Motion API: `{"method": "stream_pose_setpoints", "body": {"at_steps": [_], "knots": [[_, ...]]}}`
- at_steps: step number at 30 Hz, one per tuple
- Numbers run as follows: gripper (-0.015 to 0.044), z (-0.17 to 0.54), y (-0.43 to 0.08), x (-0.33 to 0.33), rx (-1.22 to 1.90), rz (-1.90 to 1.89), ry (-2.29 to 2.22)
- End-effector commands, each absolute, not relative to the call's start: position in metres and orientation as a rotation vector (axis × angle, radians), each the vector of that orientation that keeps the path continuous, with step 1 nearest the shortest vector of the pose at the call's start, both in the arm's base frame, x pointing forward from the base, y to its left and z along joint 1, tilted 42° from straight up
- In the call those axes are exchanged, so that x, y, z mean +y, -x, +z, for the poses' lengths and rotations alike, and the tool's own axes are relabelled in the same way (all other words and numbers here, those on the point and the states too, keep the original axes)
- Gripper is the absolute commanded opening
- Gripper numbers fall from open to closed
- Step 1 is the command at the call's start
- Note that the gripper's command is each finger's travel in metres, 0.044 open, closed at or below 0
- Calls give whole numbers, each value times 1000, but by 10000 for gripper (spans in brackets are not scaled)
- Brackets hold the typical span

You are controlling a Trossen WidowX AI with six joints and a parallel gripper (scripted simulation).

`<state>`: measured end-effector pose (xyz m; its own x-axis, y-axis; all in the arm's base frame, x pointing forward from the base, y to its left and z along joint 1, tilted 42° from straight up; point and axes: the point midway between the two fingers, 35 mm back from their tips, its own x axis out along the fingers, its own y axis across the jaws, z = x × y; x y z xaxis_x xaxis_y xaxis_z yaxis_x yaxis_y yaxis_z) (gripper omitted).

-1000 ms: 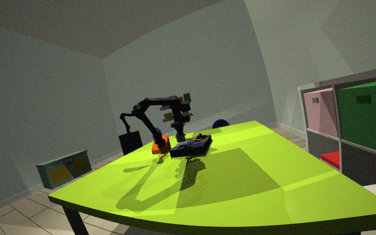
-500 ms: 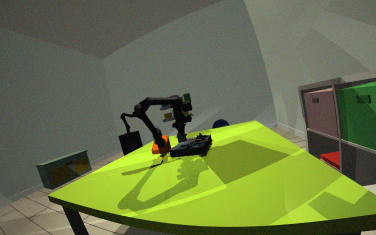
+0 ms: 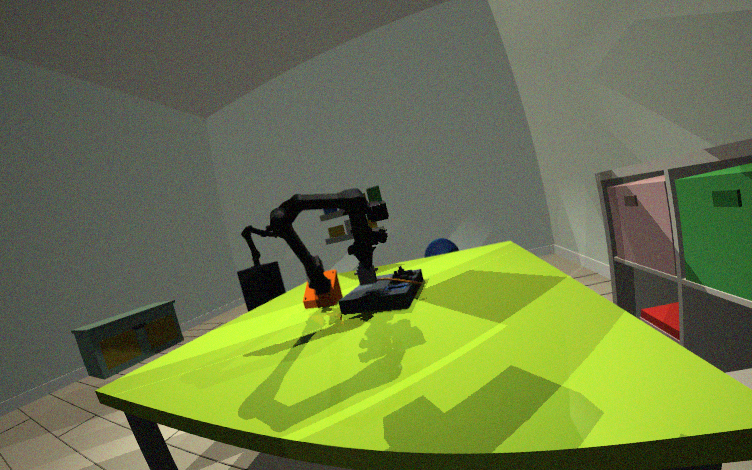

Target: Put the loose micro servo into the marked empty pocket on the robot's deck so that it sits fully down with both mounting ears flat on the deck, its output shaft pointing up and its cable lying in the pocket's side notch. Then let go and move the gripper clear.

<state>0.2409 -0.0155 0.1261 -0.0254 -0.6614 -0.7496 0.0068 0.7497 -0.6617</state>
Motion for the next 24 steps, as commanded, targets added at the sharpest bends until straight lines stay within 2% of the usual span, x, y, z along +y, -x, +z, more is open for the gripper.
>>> {"method": "stream_pose_setpoints", "body": {"at_steps": [1, 24], "knots": [[0, 129, -258, -17, 1505, -578, 558], [0, 136, -332, -25, 1492, -595, 540]]}}
